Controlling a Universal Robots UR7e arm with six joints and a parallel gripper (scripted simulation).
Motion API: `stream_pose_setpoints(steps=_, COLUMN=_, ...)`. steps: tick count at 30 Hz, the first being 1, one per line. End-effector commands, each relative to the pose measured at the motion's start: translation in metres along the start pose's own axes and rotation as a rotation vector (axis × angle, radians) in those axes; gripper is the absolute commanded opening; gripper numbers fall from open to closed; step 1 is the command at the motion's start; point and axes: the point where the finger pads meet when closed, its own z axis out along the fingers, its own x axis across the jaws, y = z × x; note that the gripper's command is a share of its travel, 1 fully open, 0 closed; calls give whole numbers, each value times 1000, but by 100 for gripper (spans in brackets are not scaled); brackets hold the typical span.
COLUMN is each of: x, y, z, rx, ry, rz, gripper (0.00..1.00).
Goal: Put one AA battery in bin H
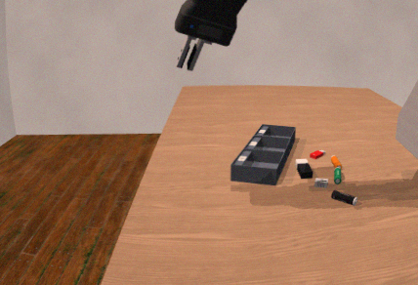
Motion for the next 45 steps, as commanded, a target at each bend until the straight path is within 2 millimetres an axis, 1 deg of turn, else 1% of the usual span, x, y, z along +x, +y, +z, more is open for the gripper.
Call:
stream_pose_setpoints(steps=1, x=13, y=-10, z=-2, rx=-2, ry=28, rz=94, gripper=31)
stream_pose_setpoints(steps=3, x=27, y=-19, z=-3, rx=-3, ry=53, rz=177, gripper=31)
stream_pose_setpoints(steps=6, x=29, y=-20, z=-3, rx=-3, ry=60, rz=198, gripper=31)
stream_pose_setpoints(steps=8, x=44, y=-27, z=-5, rx=-4, ry=88, rz=293, gripper=31)
stream_pose_setpoints(steps=9, x=51, y=-31, z=-6, rx=-4, ry=94, rz=313, gripper=31)
stream_pose_setpoints(steps=12, x=53, y=-32, z=-6, rx=-4, ry=105, rz=350, gripper=31)
stream_pose_setpoints(steps=15, x=76, y=-41, z=-10, rx=-4, ry=137, rz=459, gripper=31)
stream_pose_setpoints(steps=17, x=76, y=-41, z=-10, rx=-4, ry=137, rz=459, gripper=31)
stream_pose_setpoints(steps=18, x=76, y=-41, z=-10, rx=-4, ry=150, rz=502, gripper=31)
stream_pose_setpoints(steps=21, x=100, y=-48, z=-14, rx=-2, ry=179, rz=598, gripper=31)
stream_pose_setpoints(steps=24, x=100, y=-48, z=-14, rx=-2, ry=196, rz=653, gripper=31)
stream_pose_setpoints(steps=27, x=122, y=-52, z=-19, rx=0, ry=226, rz=752, gripper=31)
stream_pose_setpoints(steps=30, x=122, y=-52, z=-19, rx=1, ry=242, rz=804, gripper=31)
stream_pose_setpoints(steps=32, x=139, y=-54, z=-24, rx=3, ry=266, rz=881, gripper=31)
stream_pose_setpoints(steps=34, x=139, y=-54, z=-24, rx=3, ry=266, rz=881, gripper=31)
stream_pose_setpoints(steps=35, x=145, y=-54, z=-25, rx=5, ry=287, rz=947, gripper=31)
stream_pose_setpoints(steps=36, x=145, y=-54, z=-25, rx=5, ry=289, rz=955, gripper=31)
stream_pose_setpoints(steps=39, x=166, y=-54, z=-32, rx=8, ry=318, rz=1045, gripper=31)
stream_pose_setpoints(steps=42, x=166, y=-54, z=-32, rx=11, ry=337, rz=1104, gripper=31)
stream_pose_setpoints(steps=44, x=181, y=-52, z=-37, rx=14, ry=361, rz=1174, gripper=31)
stream_pose_setpoints(steps=45, x=186, y=-52, z=-39, rx=15, ry=369, rz=1199, gripper=31)
